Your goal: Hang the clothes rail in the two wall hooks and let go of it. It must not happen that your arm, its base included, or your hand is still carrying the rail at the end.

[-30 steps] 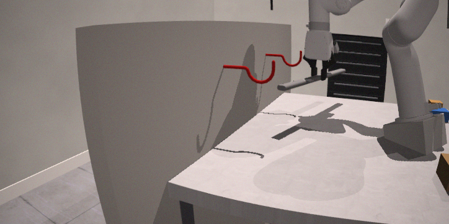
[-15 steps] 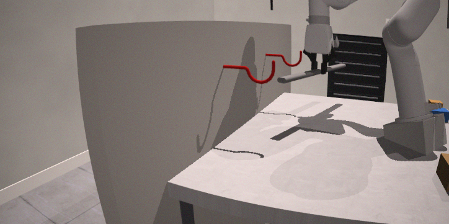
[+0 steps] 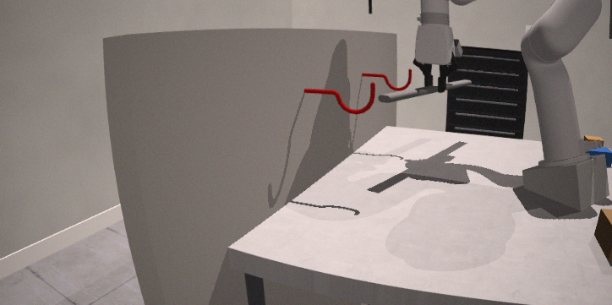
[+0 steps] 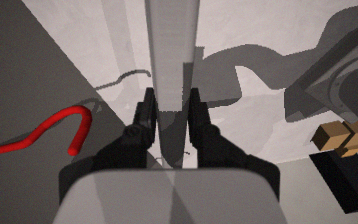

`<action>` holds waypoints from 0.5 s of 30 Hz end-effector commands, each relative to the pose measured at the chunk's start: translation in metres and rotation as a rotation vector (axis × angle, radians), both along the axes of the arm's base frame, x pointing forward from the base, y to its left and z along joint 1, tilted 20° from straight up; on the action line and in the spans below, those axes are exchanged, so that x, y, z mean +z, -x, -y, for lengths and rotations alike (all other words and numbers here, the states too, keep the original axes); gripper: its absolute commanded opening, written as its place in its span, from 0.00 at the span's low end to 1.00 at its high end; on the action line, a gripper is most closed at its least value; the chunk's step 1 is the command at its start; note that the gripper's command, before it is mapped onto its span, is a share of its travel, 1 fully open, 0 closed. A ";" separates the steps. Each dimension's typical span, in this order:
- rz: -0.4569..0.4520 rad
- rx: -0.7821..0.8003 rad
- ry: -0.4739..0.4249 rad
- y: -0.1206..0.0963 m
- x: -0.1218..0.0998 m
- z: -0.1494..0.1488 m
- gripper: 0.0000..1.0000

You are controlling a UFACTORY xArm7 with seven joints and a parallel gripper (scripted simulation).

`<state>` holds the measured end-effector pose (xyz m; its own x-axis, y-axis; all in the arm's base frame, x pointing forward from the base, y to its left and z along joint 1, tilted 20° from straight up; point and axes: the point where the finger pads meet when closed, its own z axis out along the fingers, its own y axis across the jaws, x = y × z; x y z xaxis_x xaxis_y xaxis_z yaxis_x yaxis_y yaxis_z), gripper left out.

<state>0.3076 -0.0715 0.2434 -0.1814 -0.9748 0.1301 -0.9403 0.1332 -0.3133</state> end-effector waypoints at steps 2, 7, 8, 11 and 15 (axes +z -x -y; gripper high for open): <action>0.003 0.000 0.001 0.002 0.010 -0.002 0.00; 0.003 0.000 0.000 0.004 0.015 -0.003 0.00; 0.003 0.000 0.000 0.004 0.017 -0.003 0.00; 0.003 0.000 0.000 0.006 0.021 -0.004 0.00; 0.003 0.000 0.000 0.008 0.028 -0.005 0.00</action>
<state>0.3012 -0.0676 0.2638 -0.1814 -0.9748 0.1302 -0.9403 0.1331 -0.3132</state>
